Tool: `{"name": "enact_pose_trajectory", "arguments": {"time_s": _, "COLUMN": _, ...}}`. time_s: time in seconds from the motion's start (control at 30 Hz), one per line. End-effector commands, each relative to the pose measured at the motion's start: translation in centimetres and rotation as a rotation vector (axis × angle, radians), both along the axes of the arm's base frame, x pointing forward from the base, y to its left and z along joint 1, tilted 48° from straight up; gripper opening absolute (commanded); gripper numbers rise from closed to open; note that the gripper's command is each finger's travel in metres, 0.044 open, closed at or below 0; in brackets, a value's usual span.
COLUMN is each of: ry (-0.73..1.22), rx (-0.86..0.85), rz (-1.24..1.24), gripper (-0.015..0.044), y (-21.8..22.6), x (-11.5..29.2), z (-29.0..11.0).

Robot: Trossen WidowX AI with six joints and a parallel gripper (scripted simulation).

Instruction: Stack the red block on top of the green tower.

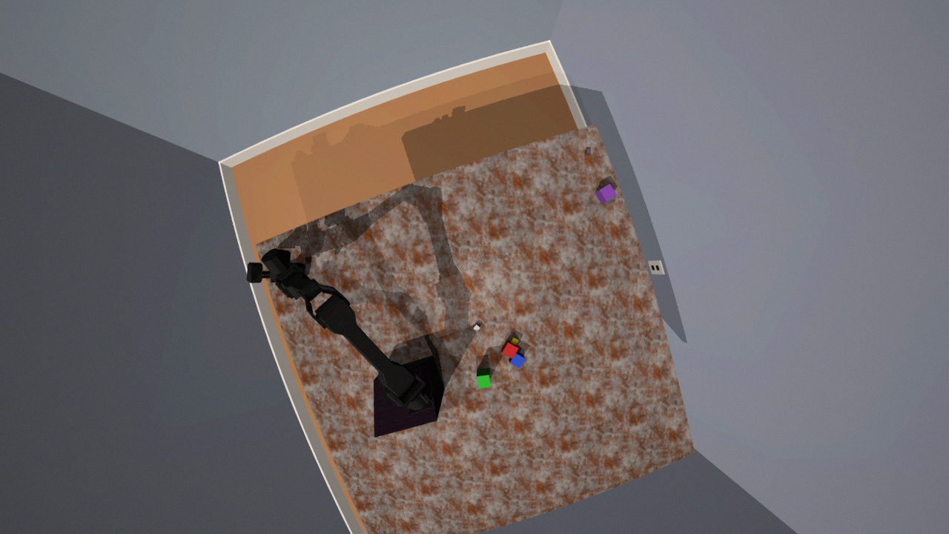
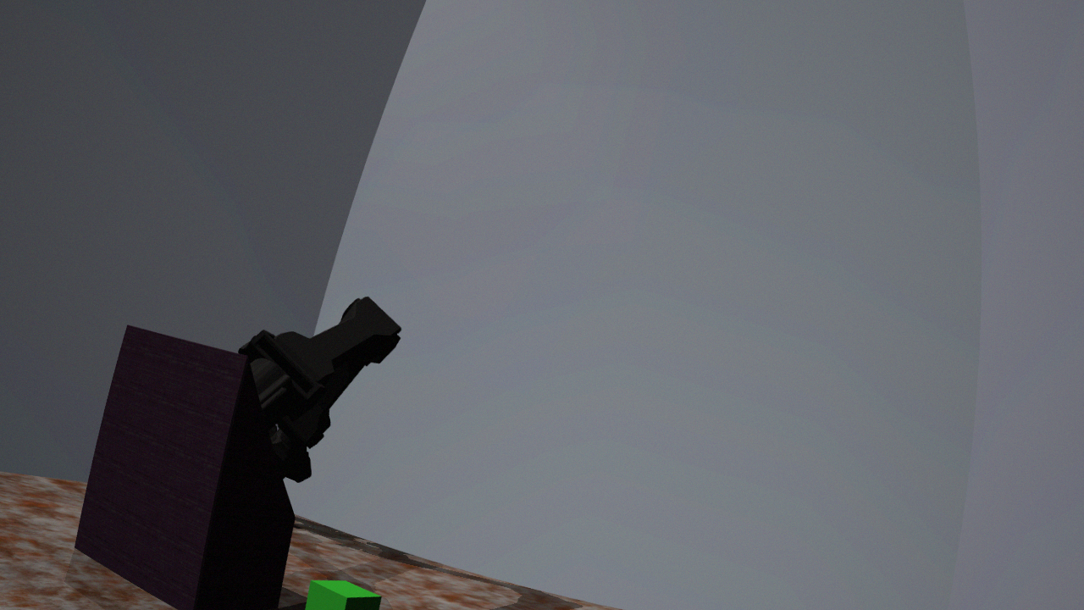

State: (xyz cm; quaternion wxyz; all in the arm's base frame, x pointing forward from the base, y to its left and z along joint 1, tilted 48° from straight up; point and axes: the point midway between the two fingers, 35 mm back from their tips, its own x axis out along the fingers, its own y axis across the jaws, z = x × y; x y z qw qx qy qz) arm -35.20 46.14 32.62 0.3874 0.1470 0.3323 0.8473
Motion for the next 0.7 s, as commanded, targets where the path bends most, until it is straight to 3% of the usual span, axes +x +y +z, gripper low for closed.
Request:
{"name": "enact_pose_trajectory", "arguments": {"time_s": 0.0, "ry": -0.036, "rx": 0.056, "rz": -0.11, "gripper": 0.044, "y": 1.9, "x": 5.4, "z": 2.7}}
{"name": "enact_pose_trajectory", "arguments": {"time_s": 0.33, "ry": -0.075, "rx": 0.097, "rz": -0.354, "gripper": 0.044, "y": 4.6, "x": 18.0, "z": 6.4}}
{"name": "enact_pose_trajectory", "arguments": {"time_s": 0.67, "ry": -0.192, "rx": 0.098, "rz": -0.555, "gripper": 0.044, "y": 4.7, "x": 29.4, "z": 6.5}}
